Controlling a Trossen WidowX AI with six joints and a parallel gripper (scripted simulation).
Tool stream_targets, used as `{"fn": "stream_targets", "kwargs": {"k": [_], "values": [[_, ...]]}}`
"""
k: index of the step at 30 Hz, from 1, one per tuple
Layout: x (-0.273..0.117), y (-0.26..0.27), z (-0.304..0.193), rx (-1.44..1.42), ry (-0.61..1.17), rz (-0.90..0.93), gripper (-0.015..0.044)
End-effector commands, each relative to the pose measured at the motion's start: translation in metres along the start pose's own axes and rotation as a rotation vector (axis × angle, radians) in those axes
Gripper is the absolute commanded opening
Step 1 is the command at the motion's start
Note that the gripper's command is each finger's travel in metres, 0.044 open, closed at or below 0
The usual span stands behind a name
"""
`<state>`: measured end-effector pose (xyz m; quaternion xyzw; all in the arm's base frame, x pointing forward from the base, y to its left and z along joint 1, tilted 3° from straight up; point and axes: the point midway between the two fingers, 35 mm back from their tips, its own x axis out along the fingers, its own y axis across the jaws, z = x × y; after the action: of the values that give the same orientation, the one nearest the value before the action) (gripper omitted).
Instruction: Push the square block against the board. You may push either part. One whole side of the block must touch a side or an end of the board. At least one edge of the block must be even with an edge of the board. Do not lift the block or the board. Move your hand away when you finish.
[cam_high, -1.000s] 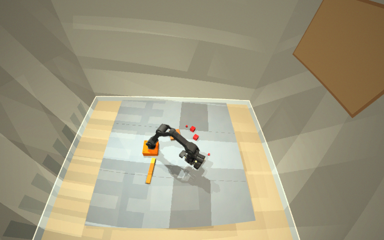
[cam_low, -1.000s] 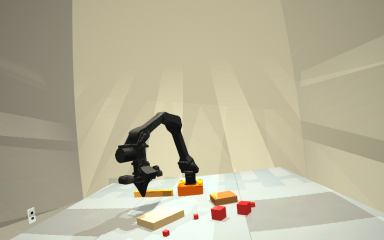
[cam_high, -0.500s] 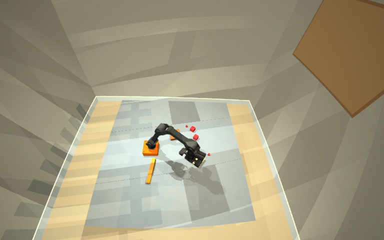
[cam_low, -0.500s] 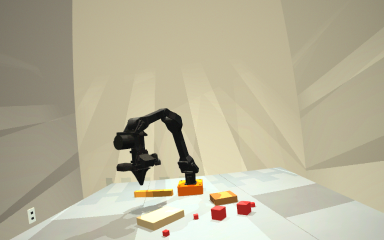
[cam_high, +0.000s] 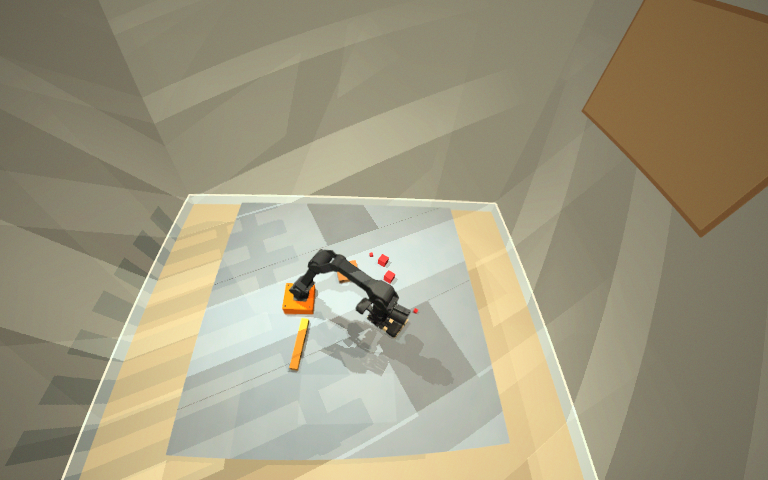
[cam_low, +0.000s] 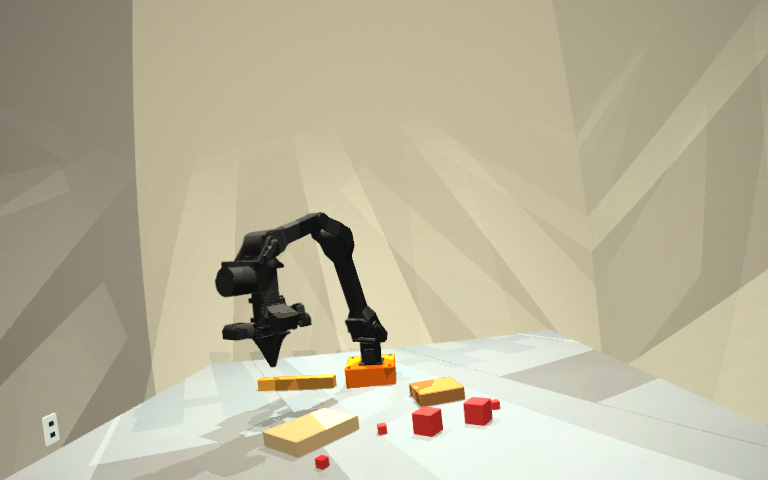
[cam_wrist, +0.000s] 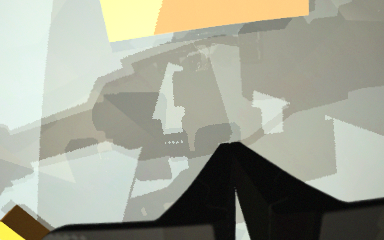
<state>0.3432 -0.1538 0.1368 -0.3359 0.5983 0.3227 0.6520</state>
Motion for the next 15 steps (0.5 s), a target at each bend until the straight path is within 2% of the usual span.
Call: {"fn": "stream_targets", "kwargs": {"k": [1, 15], "values": [[0.0, 0.0, 0.0, -0.005, -0.001, 0.001, 0.0], [0.001, 0.004, 0.011, -0.021, -0.002, 0.001, 0.0]]}}
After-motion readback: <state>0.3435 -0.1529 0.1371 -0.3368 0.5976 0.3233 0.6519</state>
